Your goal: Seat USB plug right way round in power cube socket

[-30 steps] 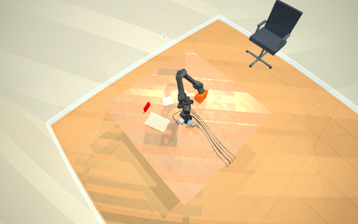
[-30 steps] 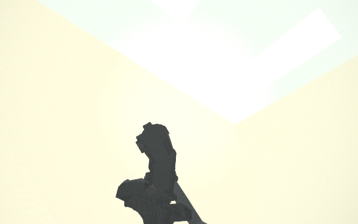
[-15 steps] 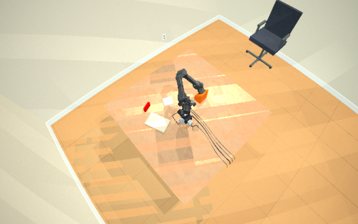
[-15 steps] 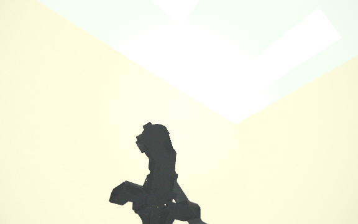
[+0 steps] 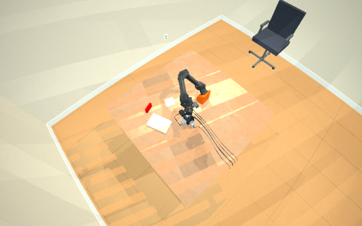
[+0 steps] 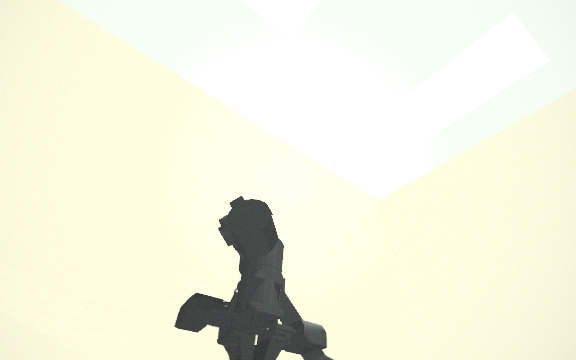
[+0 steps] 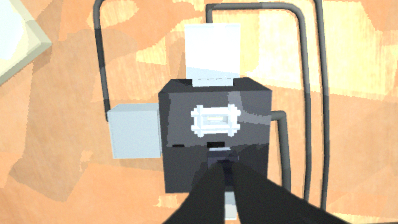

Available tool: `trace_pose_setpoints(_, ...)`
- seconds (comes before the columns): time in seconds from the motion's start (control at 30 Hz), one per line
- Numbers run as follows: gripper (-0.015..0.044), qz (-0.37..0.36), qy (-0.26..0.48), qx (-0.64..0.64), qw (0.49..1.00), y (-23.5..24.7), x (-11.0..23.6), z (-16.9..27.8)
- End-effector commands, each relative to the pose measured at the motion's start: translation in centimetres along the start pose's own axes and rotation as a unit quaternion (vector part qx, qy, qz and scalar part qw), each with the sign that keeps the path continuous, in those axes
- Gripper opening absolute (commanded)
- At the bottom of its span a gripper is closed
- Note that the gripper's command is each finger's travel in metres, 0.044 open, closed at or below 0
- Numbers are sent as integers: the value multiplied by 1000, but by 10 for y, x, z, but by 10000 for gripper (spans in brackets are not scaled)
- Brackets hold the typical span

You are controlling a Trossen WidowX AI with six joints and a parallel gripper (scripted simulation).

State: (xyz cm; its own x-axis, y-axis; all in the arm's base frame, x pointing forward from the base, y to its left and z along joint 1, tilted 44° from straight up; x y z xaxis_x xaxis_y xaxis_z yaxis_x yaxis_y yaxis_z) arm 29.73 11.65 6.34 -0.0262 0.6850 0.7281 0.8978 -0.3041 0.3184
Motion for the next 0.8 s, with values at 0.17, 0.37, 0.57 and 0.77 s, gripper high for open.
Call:
trace_pose_setpoints(0.17, 0, 0, -2, 0, 1000, 0, -1, 0)
trace_pose_setpoints(0.37, 0, -1, -4, -1, 1000, 0, -1, 0)
trace_pose_setpoints(0.57, 0, -1, -5, -2, 1000, 0, -2, 0)
trace_pose_setpoints(0.77, 0, -2, -7, -2, 1000, 0, -3, -1)
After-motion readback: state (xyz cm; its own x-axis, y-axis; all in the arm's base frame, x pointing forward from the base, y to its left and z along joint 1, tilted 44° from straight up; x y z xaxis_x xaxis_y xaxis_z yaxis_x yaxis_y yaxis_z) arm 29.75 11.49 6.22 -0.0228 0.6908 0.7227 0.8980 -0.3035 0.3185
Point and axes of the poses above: the point midway between the two fingers, 35 mm back from their tips, its own x axis back along the fingers, its own y axis across the jaws, z = x × y, the point moved 6 cm from there along x, back along the fingers, and after that the axes turned 13 degrees about -x, right-handed, at the moved point
